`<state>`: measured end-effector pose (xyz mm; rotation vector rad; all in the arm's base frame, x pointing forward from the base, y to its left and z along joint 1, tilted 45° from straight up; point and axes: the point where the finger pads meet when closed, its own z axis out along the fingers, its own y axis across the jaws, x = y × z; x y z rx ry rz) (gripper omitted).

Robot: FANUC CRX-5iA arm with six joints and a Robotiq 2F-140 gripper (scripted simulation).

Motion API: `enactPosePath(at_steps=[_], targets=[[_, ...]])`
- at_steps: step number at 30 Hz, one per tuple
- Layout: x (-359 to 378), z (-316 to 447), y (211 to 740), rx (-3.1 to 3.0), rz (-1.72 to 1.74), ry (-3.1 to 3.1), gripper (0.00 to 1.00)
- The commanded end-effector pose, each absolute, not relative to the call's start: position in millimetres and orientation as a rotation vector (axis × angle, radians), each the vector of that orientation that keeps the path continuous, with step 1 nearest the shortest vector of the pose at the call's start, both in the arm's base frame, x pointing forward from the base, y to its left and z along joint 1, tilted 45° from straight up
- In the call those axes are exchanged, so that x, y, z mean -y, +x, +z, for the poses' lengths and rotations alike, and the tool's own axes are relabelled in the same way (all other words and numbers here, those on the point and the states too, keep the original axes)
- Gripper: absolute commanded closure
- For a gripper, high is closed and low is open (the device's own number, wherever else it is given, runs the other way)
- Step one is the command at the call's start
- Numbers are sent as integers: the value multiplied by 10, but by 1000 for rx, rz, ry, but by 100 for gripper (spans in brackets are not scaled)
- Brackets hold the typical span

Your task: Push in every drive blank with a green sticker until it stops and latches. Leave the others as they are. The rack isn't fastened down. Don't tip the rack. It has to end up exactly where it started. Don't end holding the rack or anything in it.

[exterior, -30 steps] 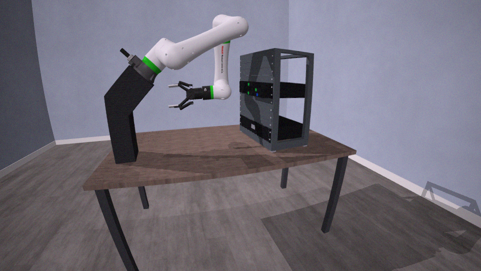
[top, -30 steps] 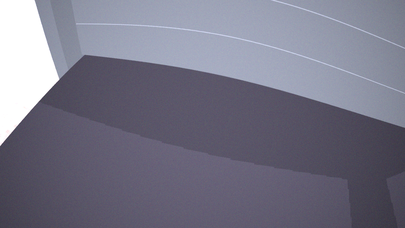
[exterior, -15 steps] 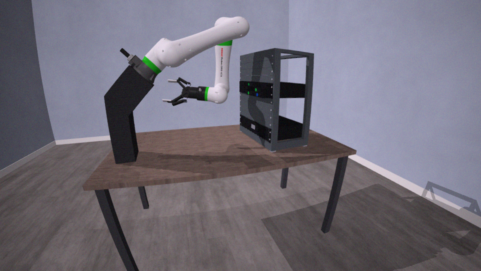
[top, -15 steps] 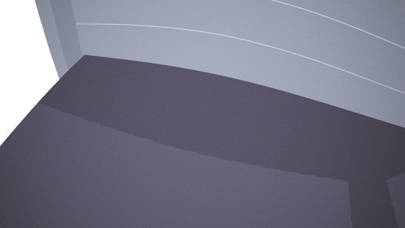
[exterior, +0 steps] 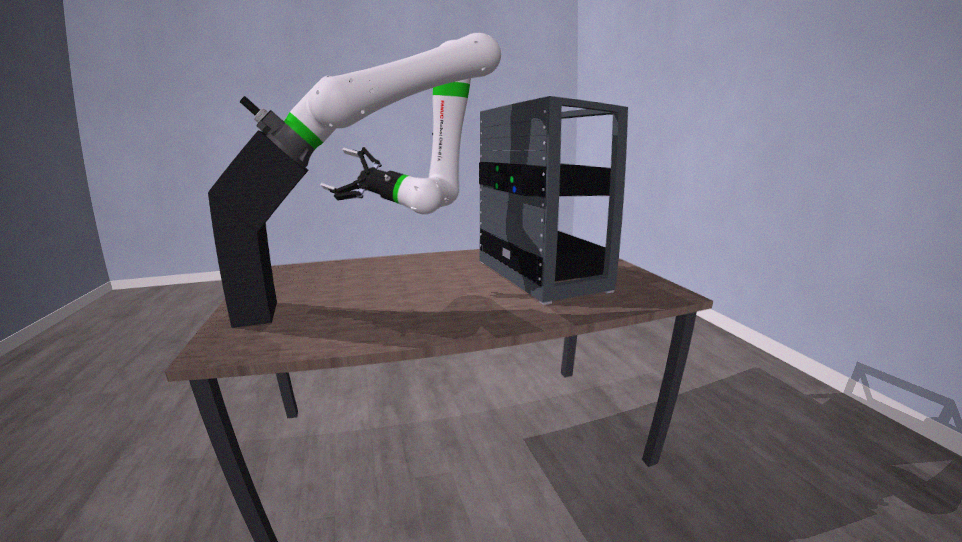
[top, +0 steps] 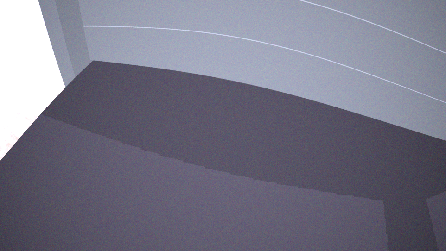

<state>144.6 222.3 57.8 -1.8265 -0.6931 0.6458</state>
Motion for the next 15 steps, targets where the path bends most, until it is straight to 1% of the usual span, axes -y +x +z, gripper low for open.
enactPosePath(at_steps=[1, 8, 15], targets=[[-2346, 720, 1436, 609, 602, -1753, 0], [-2505, 942, 1515, 496, 521, -1654, 0], [-2675, 1287, 1766, 341, 376, -1512, 0]])
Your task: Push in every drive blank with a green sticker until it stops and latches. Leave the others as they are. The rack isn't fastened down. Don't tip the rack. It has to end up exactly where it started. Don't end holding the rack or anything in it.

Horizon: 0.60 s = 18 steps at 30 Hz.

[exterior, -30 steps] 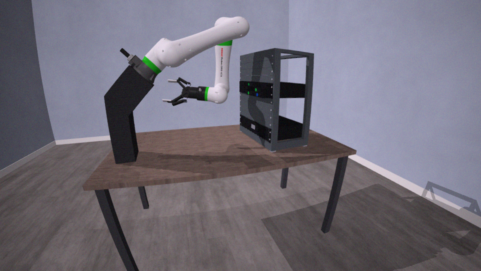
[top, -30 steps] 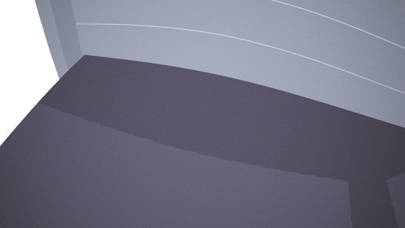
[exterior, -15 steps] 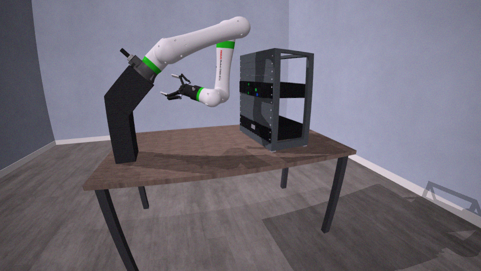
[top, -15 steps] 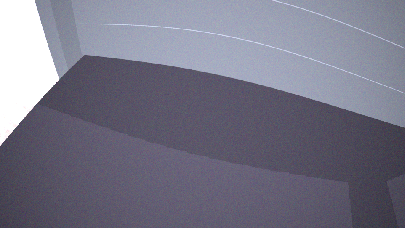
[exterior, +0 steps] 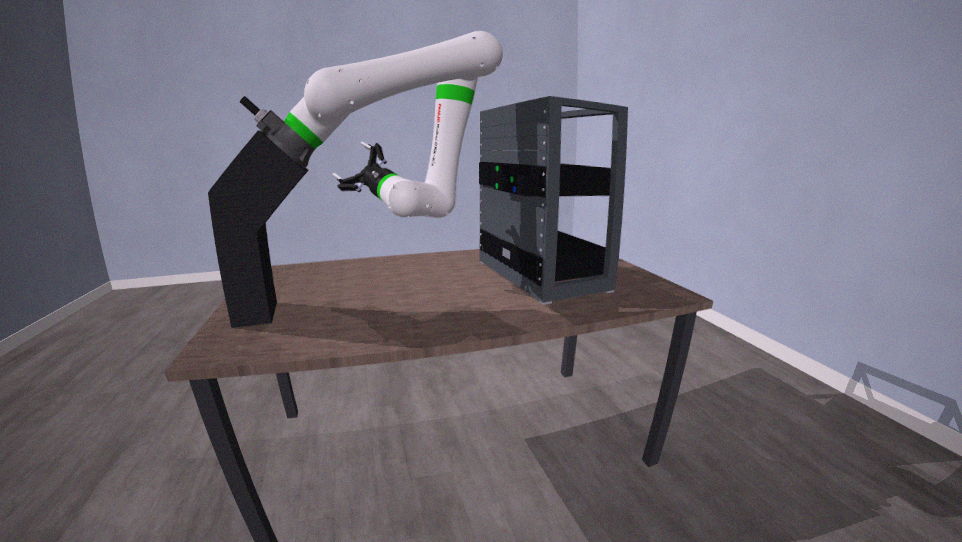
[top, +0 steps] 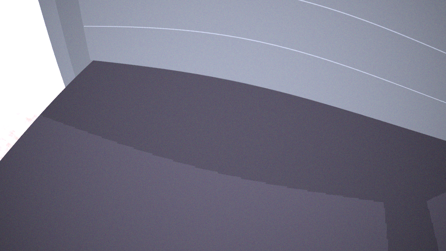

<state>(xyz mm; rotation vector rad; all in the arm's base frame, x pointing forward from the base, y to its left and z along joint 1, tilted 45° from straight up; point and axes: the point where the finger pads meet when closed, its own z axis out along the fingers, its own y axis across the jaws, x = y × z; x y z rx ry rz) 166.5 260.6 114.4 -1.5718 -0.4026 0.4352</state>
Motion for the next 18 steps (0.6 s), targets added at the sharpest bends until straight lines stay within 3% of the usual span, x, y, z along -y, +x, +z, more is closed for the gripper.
enactPosePath(at_steps=[1, 18], targets=[[-2692, 1338, 1814, 319, 353, -1492, 0], [-2584, 2069, 2790, 19, -62, -1203, 0]])
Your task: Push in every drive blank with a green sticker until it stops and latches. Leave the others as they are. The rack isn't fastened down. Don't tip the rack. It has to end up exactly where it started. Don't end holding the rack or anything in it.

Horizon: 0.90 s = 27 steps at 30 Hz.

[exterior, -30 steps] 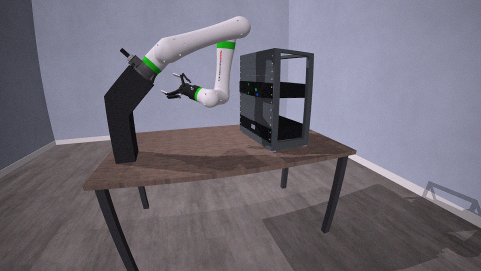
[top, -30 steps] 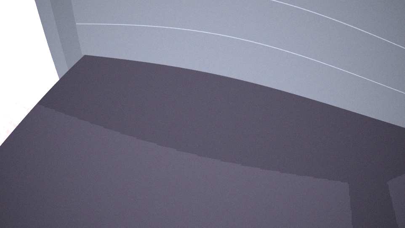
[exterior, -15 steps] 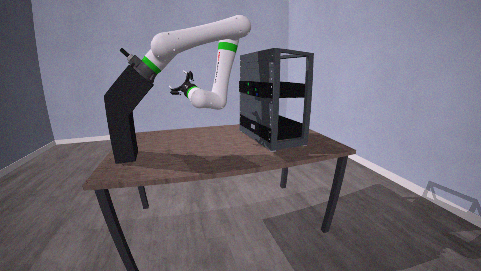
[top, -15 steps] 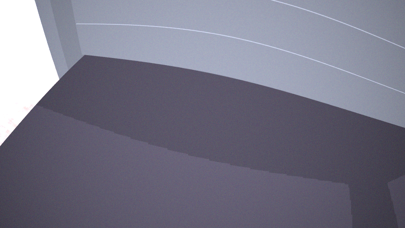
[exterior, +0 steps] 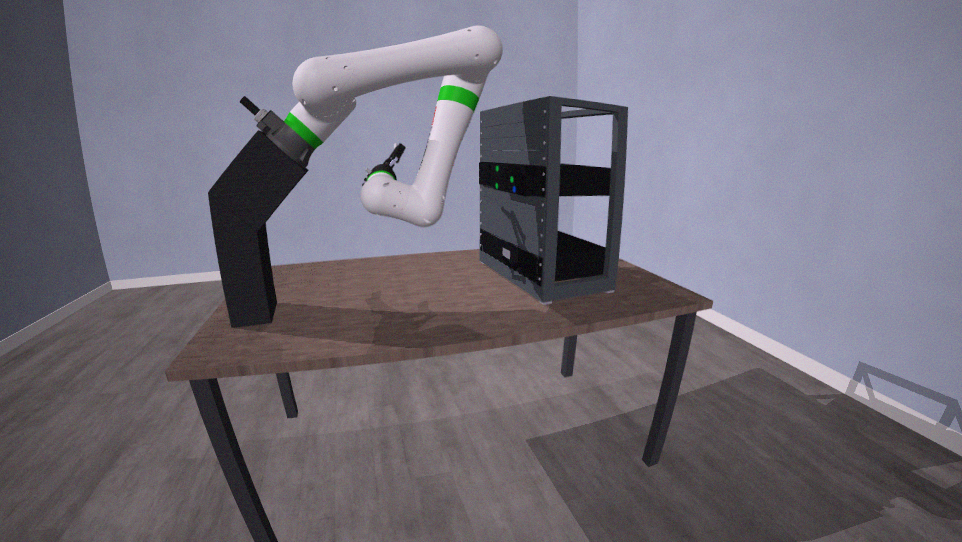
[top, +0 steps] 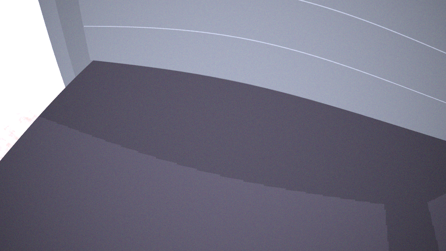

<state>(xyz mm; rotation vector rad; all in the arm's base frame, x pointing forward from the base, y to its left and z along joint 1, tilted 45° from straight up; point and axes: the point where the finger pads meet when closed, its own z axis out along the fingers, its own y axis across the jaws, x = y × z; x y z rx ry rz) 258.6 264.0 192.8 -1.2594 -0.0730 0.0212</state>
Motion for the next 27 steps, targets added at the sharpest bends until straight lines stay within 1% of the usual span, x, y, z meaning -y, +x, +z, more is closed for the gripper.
enactPosePath(at_steps=[1, 6, 8, 19, 23, 27], targets=[[-2551, 2112, 2863, 1, -93, -1185, 0], [-2337, 2310, 3223, -86, -248, -1100, 0], [-2337, 2310, 3223, -86, -248, -1100, 0], [-1655, 2633, 3902, -253, -589, -937, 0], [-1366, 2714, 4089, -306, -706, -886, 0], [-1219, 2748, 4169, -331, -763, -863, 0]])
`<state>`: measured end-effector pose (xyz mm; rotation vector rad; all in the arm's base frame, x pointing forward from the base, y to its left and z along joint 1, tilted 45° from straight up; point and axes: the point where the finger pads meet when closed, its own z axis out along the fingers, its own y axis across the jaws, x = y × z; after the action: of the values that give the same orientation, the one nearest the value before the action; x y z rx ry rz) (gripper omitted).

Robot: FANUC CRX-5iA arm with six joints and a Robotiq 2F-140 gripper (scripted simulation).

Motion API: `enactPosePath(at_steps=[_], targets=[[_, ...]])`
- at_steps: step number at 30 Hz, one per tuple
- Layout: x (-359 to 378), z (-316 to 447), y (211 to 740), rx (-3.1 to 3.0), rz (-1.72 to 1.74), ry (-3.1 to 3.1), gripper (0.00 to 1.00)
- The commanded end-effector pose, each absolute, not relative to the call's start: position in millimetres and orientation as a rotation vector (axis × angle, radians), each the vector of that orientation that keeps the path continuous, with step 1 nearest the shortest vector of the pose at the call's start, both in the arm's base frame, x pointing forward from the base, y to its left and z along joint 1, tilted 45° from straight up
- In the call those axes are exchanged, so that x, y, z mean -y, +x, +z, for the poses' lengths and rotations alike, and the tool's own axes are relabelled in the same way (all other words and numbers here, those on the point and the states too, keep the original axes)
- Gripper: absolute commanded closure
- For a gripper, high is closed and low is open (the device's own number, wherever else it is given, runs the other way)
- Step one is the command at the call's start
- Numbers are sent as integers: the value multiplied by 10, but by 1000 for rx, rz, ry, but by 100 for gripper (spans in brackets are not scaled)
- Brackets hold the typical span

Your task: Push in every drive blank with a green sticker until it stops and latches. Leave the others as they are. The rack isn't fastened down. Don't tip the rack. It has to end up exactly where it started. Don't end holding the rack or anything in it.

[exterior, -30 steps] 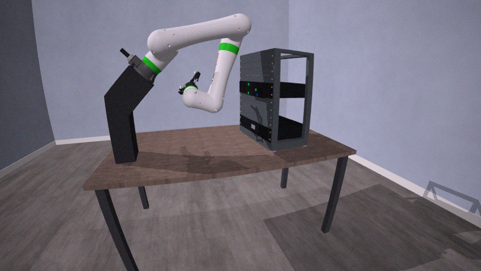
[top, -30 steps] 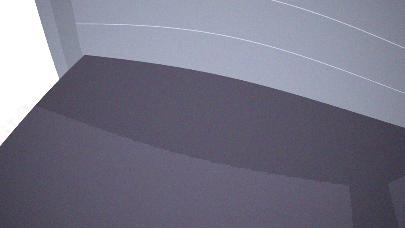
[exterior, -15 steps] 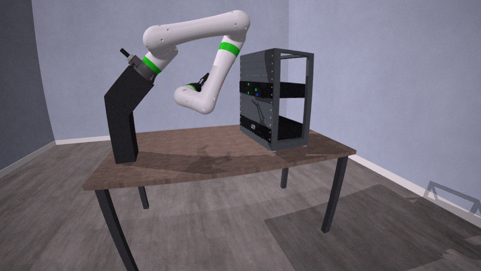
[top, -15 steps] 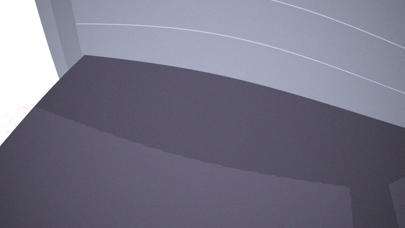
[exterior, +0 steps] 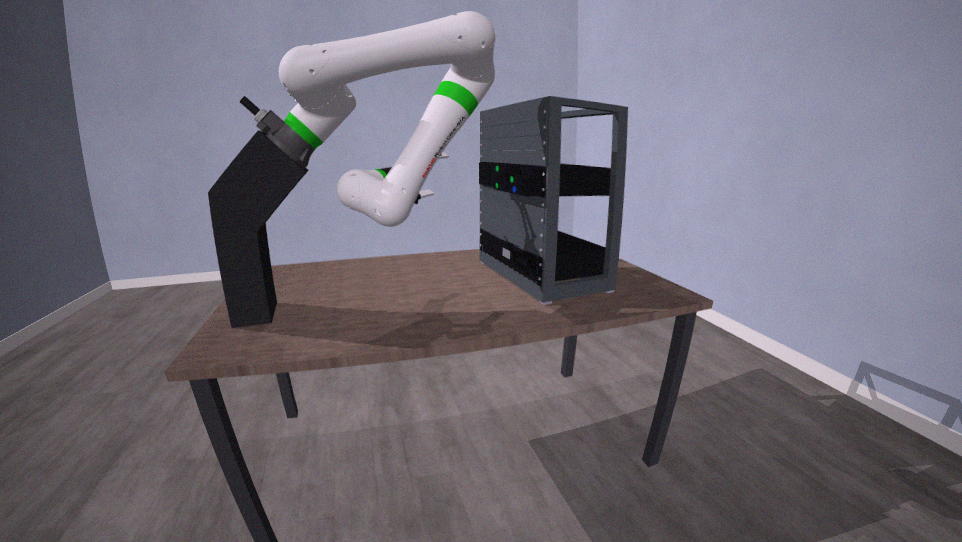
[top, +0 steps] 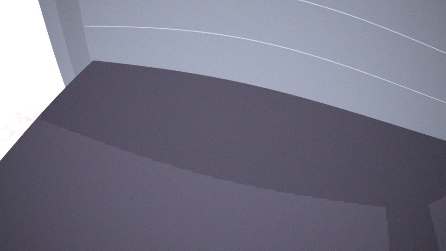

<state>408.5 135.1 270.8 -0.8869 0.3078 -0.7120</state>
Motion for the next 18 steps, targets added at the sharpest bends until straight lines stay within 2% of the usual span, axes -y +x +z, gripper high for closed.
enactPosePath(at_steps=[1, 18], targets=[[-1146, 2763, 4206, -343, -791, -851, 0], [-139, 2894, 4523, -490, -1148, -719, 0]])
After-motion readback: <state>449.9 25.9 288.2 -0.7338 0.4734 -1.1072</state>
